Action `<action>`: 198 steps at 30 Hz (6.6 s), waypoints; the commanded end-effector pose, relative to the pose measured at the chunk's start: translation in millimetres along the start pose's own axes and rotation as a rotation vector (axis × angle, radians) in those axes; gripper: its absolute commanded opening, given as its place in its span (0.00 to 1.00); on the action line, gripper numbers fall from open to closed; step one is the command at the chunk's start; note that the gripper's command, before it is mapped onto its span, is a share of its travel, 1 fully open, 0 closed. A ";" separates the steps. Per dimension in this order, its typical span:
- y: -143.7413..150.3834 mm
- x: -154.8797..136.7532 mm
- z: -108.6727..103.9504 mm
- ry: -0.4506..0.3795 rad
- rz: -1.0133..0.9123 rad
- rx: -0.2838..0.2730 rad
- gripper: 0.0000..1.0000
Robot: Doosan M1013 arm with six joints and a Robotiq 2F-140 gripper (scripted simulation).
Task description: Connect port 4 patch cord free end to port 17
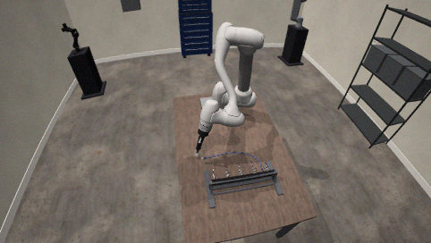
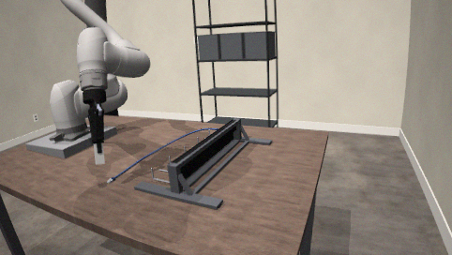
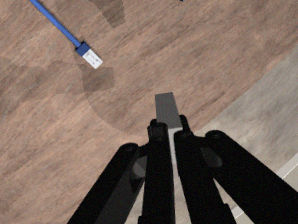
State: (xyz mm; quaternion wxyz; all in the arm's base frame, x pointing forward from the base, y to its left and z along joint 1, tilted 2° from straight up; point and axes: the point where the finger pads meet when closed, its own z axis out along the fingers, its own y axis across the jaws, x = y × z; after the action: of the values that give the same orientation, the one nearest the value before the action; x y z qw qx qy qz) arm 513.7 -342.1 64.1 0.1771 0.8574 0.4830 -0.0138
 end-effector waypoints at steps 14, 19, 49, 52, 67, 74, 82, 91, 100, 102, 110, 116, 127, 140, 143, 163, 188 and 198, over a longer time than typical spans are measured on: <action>-39.2 32.4 -7.8 0.224 -0.447 0.256 0.00; -43.8 40.0 -11.6 0.267 -0.511 0.276 0.00; -44.2 40.8 -12.0 0.272 -0.518 0.278 0.00; -44.2 40.8 -12.0 0.272 -0.518 0.278 0.00; -41.7 36.1 -9.9 0.273 -0.521 0.277 0.00; -41.7 36.0 -9.9 0.273 -0.521 0.277 0.22; -41.7 36.0 -9.9 0.273 -0.521 0.277 0.22; -41.7 36.0 -9.9 0.273 -0.521 0.277 0.22; -41.7 36.0 -9.9 0.273 -0.521 0.277 0.22; -41.7 36.0 -9.9 0.273 -0.521 0.277 0.22; -41.9 36.1 -9.3 0.273 -0.521 0.277 0.22; -43.1 36.8 -6.1 0.273 -0.521 0.277 0.22; -47.1 39.1 5.5 0.273 -0.521 0.277 0.22; -55.6 43.8 29.7 0.273 -0.521 0.277 0.22; -56.3 44.2 31.5 0.273 -0.521 0.277 0.22; -63.1 48.1 51.1 0.273 -0.521 0.277 0.22; -63.4 48.2 51.8 0.273 -0.521 0.277 0.22; -63.4 48.2 51.8 0.273 -0.521 0.277 0.22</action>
State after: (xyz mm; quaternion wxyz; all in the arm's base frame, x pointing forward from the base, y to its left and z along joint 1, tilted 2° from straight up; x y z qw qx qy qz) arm 496.1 -287.3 -9.2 -0.0163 0.7145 0.6994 -0.0097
